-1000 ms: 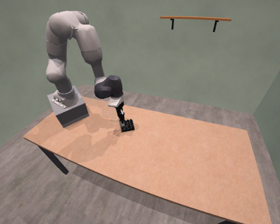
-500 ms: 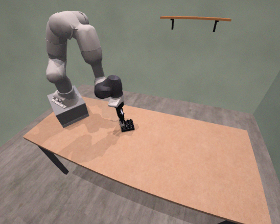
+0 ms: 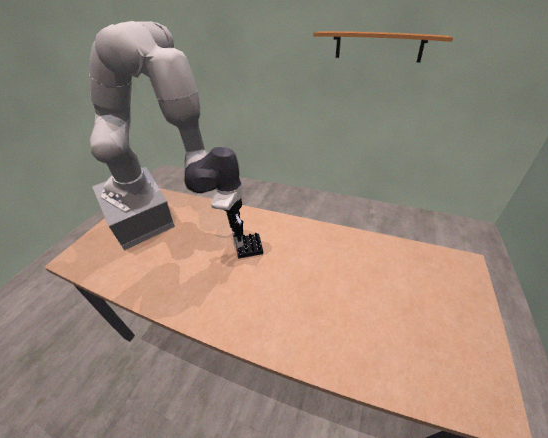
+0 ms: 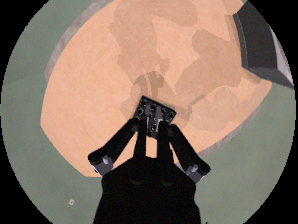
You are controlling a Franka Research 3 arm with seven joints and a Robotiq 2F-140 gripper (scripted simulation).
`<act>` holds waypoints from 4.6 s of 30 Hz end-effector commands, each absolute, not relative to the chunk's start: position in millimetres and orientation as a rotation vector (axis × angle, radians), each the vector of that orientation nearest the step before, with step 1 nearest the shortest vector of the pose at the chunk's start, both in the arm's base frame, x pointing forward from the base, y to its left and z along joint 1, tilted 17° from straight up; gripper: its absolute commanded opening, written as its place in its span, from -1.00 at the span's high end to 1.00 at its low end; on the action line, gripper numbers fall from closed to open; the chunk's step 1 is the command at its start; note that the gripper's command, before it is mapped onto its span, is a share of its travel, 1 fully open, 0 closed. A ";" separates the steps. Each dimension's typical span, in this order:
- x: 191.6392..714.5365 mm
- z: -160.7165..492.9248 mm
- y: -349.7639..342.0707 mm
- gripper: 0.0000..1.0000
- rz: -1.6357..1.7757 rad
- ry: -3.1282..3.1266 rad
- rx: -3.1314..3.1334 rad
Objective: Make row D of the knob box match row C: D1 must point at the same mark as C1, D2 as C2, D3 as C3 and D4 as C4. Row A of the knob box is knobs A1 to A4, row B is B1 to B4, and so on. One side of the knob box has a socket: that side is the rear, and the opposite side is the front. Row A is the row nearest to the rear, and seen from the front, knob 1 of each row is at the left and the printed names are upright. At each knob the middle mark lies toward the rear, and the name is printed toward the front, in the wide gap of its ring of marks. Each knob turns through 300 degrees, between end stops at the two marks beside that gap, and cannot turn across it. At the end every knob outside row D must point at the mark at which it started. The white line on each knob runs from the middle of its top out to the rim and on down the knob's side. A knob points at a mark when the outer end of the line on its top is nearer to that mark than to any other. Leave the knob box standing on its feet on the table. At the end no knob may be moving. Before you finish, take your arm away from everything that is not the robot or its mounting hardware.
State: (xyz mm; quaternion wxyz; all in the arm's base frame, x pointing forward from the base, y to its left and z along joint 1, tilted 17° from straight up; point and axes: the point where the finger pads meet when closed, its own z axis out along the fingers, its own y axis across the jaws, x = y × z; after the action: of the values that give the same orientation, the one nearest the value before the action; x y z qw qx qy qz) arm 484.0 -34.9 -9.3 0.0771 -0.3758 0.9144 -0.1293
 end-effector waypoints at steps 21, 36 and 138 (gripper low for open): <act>483.0 -9.7 -34.5 0.77 -0.387 2.737 -1.132; 483.9 -13.0 -35.1 0.77 -0.387 2.737 -1.132; 486.4 -23.0 -37.0 0.90 -0.393 2.713 -1.202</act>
State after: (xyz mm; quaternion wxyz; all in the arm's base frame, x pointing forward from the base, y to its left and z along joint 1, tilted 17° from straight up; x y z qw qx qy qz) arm 484.6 -37.5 -23.6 0.0745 -0.3842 0.9110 -0.1297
